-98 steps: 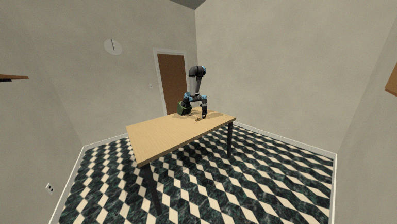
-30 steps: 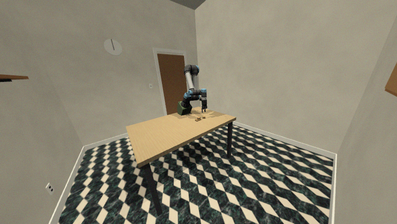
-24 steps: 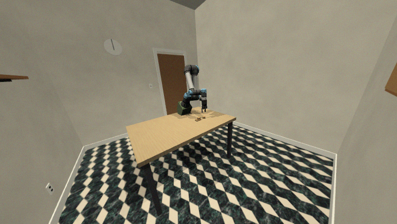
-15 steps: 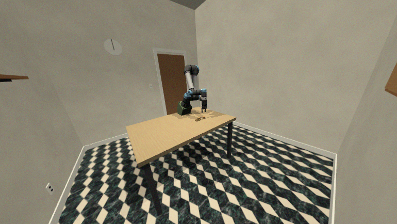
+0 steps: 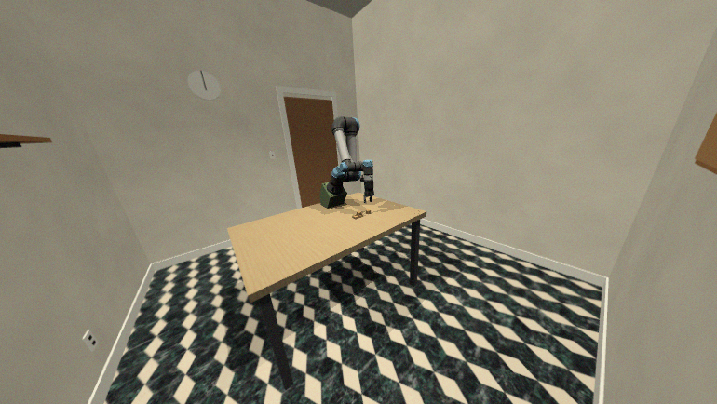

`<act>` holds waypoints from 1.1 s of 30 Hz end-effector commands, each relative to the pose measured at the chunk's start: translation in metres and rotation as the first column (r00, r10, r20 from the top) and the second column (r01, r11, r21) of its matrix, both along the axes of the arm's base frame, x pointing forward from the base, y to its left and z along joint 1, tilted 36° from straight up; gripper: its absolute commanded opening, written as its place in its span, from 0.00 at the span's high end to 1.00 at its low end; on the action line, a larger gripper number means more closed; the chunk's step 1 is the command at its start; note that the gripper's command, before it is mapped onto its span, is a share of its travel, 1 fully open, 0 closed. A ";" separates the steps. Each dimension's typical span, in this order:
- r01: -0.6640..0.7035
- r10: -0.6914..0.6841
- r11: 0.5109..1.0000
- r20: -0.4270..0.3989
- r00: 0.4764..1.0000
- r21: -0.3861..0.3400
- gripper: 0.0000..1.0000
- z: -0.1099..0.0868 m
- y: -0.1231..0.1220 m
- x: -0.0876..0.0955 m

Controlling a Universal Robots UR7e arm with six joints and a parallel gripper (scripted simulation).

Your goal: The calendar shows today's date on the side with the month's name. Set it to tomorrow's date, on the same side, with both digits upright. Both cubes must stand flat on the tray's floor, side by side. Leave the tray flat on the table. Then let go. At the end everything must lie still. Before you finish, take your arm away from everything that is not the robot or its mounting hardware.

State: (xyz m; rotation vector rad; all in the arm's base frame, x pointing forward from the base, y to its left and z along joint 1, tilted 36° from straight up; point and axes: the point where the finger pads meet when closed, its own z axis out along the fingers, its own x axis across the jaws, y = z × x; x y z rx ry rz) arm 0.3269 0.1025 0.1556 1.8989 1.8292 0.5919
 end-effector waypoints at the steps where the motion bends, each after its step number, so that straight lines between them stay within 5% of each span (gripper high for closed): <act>1: 0.028 -0.028 0.999 0.001 1.000 0.020 0.00 0.000 0.000 0.000; 14: 0.265 -0.266 0.945 -0.021 0.964 0.191 0.00 -0.003 0.001 -0.003; 22: 0.459 -0.462 0.824 -0.075 0.884 0.331 0.00 -0.005 0.002 -0.003; 29: 0.608 -0.614 0.661 -0.149 0.775 0.440 0.00 -0.006 0.002 -0.002; 32: 0.608 -0.614 0.660 -0.150 0.775 0.440 0.00 -0.006 0.002 -0.002; 33: 0.634 -0.640 0.622 -0.167 0.750 0.459 0.00 -0.006 0.002 -0.002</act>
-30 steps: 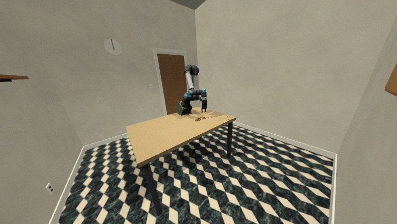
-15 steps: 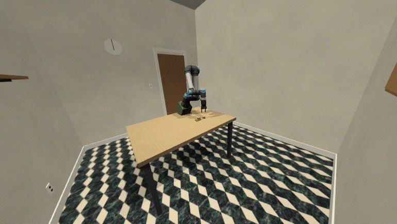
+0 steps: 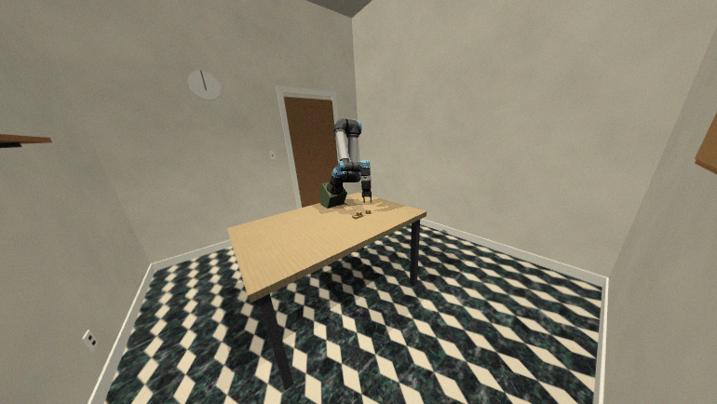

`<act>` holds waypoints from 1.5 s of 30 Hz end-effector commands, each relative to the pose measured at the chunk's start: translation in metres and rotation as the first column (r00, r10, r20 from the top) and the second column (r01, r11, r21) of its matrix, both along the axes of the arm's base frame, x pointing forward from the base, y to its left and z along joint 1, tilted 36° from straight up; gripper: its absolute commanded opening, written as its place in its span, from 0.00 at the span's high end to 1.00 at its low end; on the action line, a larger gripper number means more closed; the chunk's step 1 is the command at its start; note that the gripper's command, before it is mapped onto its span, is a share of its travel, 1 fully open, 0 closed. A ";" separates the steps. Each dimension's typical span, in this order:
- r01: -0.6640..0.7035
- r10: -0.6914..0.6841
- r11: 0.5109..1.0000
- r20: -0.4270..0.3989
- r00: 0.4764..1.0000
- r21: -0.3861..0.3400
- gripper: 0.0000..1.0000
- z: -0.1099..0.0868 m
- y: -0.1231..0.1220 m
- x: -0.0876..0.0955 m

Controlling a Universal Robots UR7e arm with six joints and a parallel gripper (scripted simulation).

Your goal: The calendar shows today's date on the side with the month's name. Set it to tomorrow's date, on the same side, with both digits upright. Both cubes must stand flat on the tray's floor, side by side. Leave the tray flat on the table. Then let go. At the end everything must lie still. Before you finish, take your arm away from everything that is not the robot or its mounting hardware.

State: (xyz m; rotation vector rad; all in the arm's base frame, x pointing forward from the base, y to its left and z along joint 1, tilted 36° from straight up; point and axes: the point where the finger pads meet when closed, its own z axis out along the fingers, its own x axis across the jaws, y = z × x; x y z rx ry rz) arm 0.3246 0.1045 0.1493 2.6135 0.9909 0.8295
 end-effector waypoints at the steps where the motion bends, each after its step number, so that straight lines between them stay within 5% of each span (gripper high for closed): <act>1: 0.115 -0.115 0.991 -0.002 0.993 0.075 0.00 0.000 0.000 0.001; 13: 0.405 -0.407 0.869 -0.053 0.912 0.285 0.00 -0.001 -0.003 0.004; 25: 0.542 -0.547 0.747 -0.108 0.830 0.386 0.00 -0.001 -0.005 0.006; 34: 0.555 -0.560 0.732 -0.115 0.820 0.395 0.00 -0.001 -0.006 0.007; 35: 0.555 -0.560 0.732 -0.115 0.820 0.395 0.10 -0.001 -0.006 0.007; 45: 0.555 -0.560 0.732 -0.115 0.820 0.395 0.10 -0.001 -0.006 0.007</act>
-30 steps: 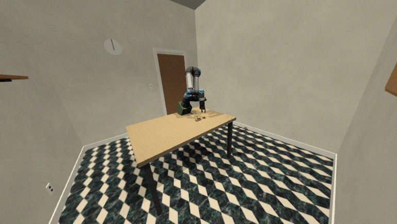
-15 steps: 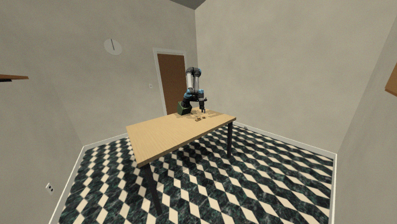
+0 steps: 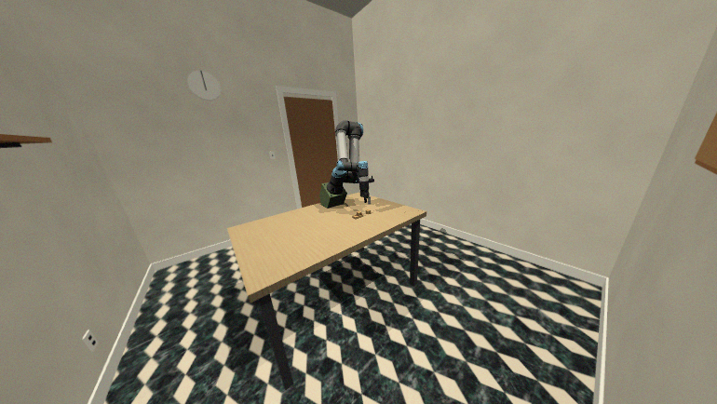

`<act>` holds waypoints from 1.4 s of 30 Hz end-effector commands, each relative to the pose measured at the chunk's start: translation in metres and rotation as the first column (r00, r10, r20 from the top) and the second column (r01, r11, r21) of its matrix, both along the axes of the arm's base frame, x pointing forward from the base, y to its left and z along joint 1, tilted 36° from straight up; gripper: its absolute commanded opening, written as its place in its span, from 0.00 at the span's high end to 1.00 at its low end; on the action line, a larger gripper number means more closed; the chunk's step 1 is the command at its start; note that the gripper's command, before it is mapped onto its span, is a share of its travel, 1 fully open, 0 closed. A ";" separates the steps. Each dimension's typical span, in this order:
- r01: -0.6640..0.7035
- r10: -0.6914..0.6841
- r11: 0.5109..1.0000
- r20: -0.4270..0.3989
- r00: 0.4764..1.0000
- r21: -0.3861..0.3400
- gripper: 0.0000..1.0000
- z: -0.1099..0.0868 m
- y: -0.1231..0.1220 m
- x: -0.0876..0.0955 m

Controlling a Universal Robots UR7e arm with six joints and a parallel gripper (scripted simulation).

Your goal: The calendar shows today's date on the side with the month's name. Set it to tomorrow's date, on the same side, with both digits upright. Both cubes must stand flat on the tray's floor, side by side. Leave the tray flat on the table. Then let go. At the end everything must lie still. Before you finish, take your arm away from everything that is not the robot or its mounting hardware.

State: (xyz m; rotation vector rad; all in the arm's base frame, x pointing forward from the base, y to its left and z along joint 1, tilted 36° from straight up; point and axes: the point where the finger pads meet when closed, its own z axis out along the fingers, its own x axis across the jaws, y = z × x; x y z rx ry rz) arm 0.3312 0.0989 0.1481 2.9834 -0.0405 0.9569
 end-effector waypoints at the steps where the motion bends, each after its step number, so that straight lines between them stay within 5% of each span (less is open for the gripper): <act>1: 0.000 0.000 1.000 0.001 1.000 0.000 0.10 0.000 0.000 0.000; 42: 0.001 -0.001 1.000 0.001 1.000 0.000 0.10 -0.006 0.000 0.005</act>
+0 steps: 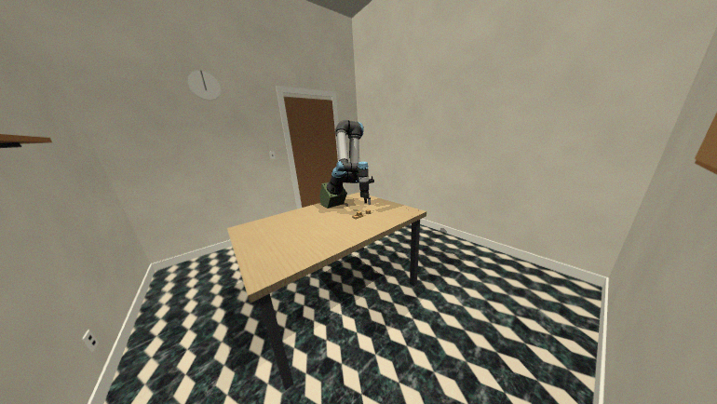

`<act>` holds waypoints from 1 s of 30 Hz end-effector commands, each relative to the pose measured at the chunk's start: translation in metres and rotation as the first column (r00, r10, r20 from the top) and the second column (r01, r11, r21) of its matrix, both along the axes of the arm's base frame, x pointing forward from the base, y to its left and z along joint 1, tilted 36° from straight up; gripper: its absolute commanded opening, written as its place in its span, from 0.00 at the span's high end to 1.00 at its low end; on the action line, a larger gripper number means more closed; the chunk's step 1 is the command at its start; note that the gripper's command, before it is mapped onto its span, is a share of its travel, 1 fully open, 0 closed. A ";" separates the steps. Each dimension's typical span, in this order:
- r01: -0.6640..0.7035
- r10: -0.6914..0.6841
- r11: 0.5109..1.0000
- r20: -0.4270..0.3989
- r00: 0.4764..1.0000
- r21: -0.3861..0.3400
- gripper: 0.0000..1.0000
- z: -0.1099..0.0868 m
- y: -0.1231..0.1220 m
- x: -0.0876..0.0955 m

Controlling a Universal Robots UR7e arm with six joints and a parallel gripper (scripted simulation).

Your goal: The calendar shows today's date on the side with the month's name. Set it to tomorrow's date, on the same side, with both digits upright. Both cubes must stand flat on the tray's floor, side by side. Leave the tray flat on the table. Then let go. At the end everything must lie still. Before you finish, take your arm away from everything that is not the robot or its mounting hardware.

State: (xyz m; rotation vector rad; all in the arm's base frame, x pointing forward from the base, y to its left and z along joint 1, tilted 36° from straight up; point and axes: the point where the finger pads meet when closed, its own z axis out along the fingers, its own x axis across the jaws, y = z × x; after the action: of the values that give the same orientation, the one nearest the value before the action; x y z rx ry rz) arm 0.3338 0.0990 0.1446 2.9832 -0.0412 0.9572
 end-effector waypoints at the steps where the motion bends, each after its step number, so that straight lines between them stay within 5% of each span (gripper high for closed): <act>1: 0.000 0.000 1.000 0.001 1.000 -0.001 0.10 -0.003 0.000 0.003; 30: 0.000 0.000 1.000 0.001 1.000 -0.001 0.10 -0.033 0.002 0.024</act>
State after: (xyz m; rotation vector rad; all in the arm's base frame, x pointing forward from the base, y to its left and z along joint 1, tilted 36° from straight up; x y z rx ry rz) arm 0.3554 0.1004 0.1139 2.9863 -0.0404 0.9550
